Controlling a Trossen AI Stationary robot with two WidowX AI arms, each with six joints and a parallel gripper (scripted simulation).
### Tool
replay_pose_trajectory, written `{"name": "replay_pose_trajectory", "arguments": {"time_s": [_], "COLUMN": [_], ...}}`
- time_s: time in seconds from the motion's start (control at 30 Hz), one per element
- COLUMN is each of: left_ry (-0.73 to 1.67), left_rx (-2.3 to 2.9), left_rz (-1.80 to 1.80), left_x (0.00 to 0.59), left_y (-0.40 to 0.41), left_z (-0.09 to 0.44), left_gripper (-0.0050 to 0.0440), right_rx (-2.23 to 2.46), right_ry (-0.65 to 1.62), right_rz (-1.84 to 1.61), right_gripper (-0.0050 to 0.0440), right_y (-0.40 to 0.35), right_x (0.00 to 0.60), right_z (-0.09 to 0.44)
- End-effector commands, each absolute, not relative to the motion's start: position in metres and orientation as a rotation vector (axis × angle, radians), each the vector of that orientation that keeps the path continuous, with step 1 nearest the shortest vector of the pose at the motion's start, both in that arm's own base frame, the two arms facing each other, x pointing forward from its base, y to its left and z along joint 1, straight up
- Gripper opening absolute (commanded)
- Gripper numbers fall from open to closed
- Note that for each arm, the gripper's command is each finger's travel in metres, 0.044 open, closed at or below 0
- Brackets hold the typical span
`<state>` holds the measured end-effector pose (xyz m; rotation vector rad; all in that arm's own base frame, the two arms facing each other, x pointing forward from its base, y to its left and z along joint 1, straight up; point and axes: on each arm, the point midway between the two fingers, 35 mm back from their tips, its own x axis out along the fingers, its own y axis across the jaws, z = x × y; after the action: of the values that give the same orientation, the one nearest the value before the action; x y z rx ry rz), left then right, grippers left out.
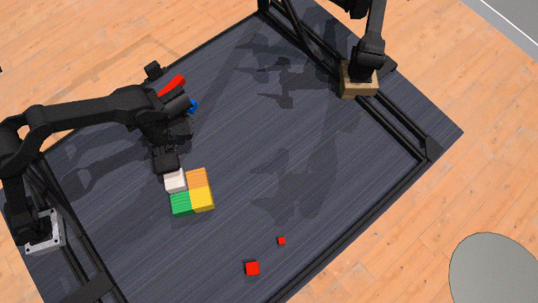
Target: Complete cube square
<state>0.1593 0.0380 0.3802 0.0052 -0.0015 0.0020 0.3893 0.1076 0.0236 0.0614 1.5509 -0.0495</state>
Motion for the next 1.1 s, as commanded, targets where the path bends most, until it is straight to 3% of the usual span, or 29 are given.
{"name": "replay_pose_trajectory", "arguments": {"time_s": [0.0, 1.07], "left_ry": [-0.001, -0.001], "left_rx": [-0.001, -0.001], "left_rz": [0.0, 0.0], "left_x": [0.159, 0.159], "left_y": [0.038, 0.038], "left_z": [0.38, 0.38], "left_gripper": [0.04, 0.04], "right_rx": [0.058, 0.058], "right_ry": [1.57, 1.57], "right_rz": [-0.058, -0.058], "right_gripper": [0.0, 0.0], "right_y": [0.107, 0.095], "right_x": [0.386, 0.385], "right_z": [0.006, 0.006]}}
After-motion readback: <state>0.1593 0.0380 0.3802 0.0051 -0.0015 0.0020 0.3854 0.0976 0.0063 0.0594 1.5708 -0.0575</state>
